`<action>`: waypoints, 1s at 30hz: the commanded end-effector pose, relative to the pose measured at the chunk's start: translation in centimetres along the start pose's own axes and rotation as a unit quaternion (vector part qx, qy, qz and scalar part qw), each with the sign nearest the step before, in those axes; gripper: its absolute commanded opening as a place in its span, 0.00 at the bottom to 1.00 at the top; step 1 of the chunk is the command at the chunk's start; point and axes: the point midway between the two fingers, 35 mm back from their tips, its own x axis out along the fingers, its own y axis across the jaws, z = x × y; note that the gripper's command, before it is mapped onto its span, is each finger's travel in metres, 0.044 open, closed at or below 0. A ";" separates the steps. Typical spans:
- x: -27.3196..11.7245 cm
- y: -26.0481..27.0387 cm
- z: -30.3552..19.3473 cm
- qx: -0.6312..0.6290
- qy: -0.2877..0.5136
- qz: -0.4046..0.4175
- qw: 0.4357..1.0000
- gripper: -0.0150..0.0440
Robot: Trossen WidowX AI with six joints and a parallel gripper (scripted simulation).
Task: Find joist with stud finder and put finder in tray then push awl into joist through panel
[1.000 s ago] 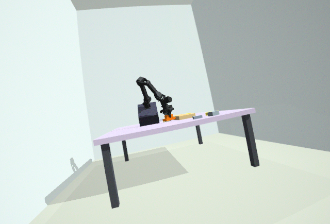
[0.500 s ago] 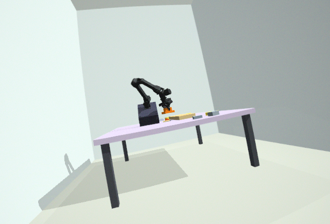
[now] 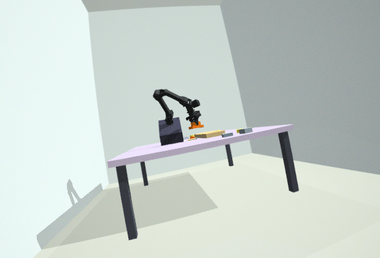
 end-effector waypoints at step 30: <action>1.9 -4.8 13.0 0.156 -0.010 -0.048 0.987 0.25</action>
